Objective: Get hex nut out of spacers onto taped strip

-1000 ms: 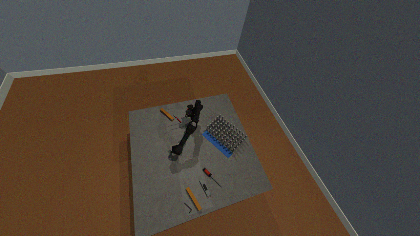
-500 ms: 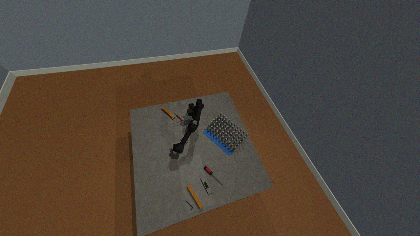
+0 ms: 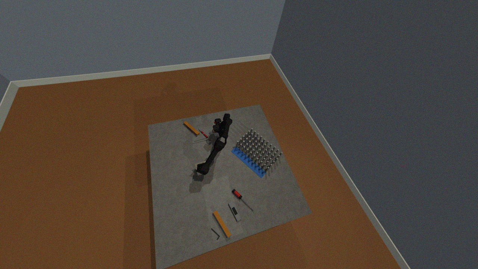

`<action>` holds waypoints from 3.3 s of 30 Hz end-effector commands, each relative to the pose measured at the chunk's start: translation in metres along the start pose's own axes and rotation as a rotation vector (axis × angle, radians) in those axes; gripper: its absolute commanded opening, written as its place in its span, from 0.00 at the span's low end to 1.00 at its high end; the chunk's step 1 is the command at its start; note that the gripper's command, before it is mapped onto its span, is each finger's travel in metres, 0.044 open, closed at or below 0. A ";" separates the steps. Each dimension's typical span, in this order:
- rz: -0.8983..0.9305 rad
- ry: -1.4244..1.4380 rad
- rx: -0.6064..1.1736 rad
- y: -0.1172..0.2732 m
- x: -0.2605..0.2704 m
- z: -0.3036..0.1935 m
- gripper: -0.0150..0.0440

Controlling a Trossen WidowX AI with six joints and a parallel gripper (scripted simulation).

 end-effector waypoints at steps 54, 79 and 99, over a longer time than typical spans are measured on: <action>0.004 0.007 -0.001 -0.042 0.016 -0.011 0.25; 0.006 0.006 -0.002 -0.060 0.024 -0.014 0.25; 0.004 -0.001 -0.001 -0.067 0.028 -0.015 0.52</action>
Point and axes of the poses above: the point midway between the two fingers, 35 mm back from their tips, its own y axis back along the fingers, its own x axis across the jaws, z = x × y, the point moved 9 cm from there along y, back along the fingers, and after that the axes turned 14 degrees about y, right-handed, at the moved point
